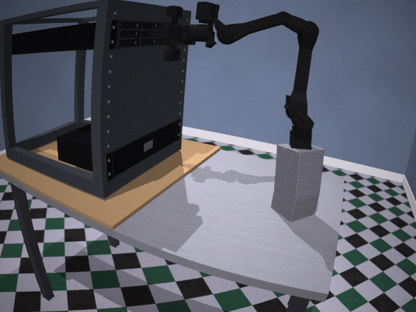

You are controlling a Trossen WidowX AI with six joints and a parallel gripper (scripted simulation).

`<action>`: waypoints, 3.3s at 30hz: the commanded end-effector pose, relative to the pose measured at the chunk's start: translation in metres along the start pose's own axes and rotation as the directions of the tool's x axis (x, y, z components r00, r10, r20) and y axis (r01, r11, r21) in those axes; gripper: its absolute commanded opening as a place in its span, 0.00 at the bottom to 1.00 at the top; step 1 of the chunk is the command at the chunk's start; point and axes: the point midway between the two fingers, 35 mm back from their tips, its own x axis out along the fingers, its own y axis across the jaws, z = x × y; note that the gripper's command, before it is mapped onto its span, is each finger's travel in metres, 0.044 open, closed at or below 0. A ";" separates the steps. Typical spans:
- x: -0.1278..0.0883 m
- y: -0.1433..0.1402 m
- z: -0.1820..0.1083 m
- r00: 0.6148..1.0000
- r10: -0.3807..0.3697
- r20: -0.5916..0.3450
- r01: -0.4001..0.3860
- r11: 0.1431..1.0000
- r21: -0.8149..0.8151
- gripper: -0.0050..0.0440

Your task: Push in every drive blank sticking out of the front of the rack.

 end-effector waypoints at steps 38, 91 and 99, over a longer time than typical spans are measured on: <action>-0.008 -0.012 -0.003 1.000 -0.026 -0.004 0.026 1.000 0.012 0.00; -0.051 0.028 -0.001 1.000 -0.026 -0.004 0.026 1.000 0.012 0.00; -0.054 0.029 -0.002 1.000 -0.026 -0.006 0.026 0.999 0.022 0.00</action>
